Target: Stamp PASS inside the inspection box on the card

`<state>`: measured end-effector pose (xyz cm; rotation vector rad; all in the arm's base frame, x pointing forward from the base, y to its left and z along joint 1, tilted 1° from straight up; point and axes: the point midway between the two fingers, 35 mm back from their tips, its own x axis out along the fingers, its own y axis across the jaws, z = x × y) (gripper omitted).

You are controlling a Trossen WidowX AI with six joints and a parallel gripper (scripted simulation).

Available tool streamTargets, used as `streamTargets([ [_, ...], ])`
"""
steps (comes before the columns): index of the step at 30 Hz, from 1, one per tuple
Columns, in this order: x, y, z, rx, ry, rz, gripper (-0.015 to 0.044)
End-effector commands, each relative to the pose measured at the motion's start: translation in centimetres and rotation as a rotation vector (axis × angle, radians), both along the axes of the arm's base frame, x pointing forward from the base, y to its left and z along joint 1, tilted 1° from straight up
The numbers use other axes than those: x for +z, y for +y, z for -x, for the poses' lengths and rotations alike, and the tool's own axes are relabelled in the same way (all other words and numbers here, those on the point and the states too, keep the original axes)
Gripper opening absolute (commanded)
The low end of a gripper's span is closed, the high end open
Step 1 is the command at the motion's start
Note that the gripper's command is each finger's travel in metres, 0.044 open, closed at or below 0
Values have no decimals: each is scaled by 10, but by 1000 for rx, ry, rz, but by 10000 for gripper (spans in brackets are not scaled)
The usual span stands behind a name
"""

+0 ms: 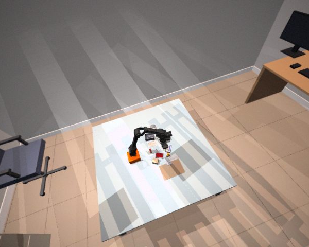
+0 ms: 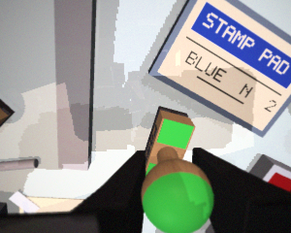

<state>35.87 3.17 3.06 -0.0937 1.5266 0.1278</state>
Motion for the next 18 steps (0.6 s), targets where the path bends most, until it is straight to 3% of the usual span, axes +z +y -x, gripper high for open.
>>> streamTargets([
  [1,2,0,0,-1,2,4,0],
  [18,10,-1,1,-1,2,5,0],
])
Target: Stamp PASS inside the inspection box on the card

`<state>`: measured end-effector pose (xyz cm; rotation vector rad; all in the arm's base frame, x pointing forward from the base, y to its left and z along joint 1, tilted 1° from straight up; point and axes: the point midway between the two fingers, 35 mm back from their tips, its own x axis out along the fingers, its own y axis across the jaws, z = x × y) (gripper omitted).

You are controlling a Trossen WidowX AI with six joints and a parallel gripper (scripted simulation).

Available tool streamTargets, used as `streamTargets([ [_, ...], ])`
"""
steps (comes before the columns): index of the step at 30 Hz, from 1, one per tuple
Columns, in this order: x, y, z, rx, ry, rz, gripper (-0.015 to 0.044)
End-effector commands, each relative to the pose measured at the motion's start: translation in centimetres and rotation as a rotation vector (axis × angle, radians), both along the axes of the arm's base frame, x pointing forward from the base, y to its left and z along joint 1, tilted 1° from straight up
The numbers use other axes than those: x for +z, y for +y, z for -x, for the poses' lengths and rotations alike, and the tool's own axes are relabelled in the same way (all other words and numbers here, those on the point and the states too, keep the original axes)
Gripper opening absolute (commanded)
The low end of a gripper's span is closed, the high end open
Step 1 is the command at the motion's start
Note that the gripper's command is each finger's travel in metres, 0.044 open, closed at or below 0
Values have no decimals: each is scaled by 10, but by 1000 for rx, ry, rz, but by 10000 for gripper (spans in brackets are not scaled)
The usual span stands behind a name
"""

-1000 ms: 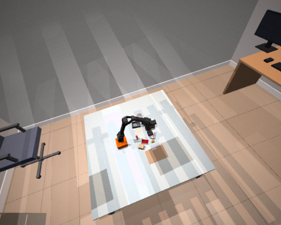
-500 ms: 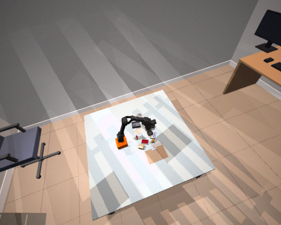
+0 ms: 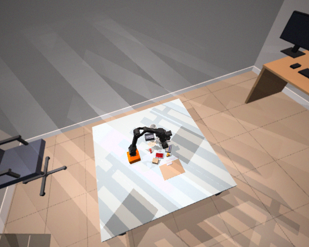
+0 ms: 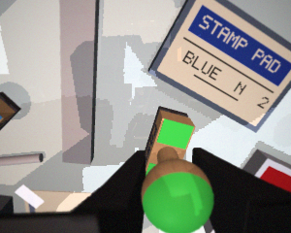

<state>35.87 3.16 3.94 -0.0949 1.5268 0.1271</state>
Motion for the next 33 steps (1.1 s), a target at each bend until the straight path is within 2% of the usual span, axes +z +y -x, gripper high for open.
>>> streamTargets([
  [1,2,-1,1,-1,2,4,0],
  [33,17,-1,1,-1,2,6,0],
])
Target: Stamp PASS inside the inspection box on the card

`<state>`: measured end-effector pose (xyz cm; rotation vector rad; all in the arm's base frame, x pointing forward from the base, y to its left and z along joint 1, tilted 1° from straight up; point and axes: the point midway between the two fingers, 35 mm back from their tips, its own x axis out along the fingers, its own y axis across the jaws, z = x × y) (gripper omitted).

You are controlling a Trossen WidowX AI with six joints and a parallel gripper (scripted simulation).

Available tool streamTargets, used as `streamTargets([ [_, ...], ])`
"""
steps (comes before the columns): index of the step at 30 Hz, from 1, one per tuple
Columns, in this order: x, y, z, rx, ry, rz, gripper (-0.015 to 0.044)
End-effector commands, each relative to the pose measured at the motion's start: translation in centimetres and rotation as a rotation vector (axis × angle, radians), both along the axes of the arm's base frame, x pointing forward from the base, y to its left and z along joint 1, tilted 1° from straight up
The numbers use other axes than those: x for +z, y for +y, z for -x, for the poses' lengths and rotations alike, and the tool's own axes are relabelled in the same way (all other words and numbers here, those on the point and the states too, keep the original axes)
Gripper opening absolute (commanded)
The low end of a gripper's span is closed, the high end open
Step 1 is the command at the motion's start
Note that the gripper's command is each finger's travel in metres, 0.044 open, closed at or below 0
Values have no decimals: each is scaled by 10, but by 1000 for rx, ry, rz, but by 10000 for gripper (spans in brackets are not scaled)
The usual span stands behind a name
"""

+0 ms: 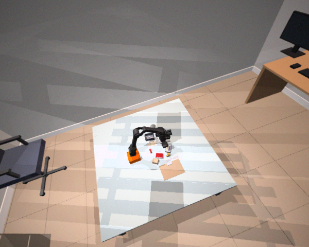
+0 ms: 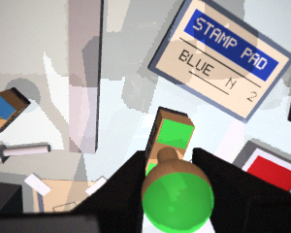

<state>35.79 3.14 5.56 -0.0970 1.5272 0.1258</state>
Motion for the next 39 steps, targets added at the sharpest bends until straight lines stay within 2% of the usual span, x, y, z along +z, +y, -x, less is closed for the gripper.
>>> streamTargets([
  [1,2,-1,1,-2,2,4,0],
  [31,16,-2,3,-2,3,6,0],
  [39,16,-45,25,-2,4,10,0],
])
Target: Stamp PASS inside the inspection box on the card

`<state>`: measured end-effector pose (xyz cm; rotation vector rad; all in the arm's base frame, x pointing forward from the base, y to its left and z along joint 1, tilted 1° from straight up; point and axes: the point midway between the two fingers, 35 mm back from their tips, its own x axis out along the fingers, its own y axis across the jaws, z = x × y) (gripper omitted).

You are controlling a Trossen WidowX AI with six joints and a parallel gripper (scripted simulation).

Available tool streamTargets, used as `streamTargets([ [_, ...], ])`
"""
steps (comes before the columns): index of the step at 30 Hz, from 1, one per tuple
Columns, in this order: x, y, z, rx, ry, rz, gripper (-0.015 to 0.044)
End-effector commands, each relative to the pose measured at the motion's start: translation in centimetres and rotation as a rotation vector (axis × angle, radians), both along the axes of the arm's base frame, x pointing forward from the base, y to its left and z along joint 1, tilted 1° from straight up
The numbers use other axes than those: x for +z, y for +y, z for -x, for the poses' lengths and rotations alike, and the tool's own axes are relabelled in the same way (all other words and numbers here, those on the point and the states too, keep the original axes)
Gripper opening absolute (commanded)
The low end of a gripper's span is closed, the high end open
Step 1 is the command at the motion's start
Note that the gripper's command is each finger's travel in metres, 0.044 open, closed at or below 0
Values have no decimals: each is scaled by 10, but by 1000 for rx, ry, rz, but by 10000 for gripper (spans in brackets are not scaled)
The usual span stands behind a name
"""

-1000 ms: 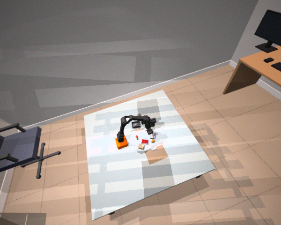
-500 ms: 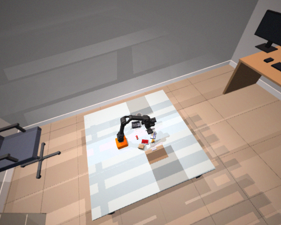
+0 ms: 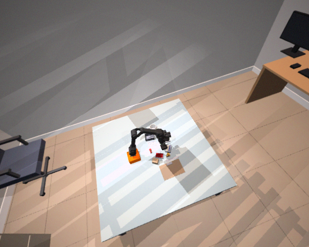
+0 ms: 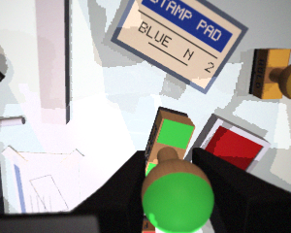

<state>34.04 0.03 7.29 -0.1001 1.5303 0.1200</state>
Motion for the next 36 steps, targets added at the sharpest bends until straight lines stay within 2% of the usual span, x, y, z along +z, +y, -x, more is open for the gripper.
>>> streamTargets([
  [1,-1,-19,12,0,2,4,0],
  [12,-4,-67,53,0,5,8,0],
  [36,-17,-68,53,-2,5,8,0],
])
